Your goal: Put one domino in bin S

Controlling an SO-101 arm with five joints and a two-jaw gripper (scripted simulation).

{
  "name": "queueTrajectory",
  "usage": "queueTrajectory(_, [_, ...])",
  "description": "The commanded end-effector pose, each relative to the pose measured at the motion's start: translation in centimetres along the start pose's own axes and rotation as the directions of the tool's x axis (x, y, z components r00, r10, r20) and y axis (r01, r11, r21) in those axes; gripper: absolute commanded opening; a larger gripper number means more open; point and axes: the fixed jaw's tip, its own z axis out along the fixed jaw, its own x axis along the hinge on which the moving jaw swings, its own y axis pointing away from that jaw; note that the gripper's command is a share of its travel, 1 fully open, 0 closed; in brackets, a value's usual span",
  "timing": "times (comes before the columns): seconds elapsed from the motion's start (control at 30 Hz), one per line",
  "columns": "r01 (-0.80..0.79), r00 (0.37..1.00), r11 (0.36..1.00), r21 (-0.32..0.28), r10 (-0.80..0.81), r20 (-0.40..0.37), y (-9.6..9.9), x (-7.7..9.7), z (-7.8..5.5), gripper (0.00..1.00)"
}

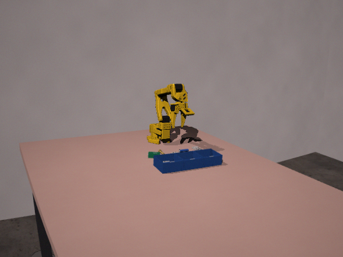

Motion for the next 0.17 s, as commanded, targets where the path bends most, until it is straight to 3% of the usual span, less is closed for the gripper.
queueTrajectory(0.0, [0.013,0.999,1.000,-0.001,-0.013,0.029,0.12,-0.06,-0.45,0.23])
queueTrajectory(0.13, [0.013,0.999,1.000,-0.001,-0.013,0.029,0.12,-0.06,-0.45,0.23])
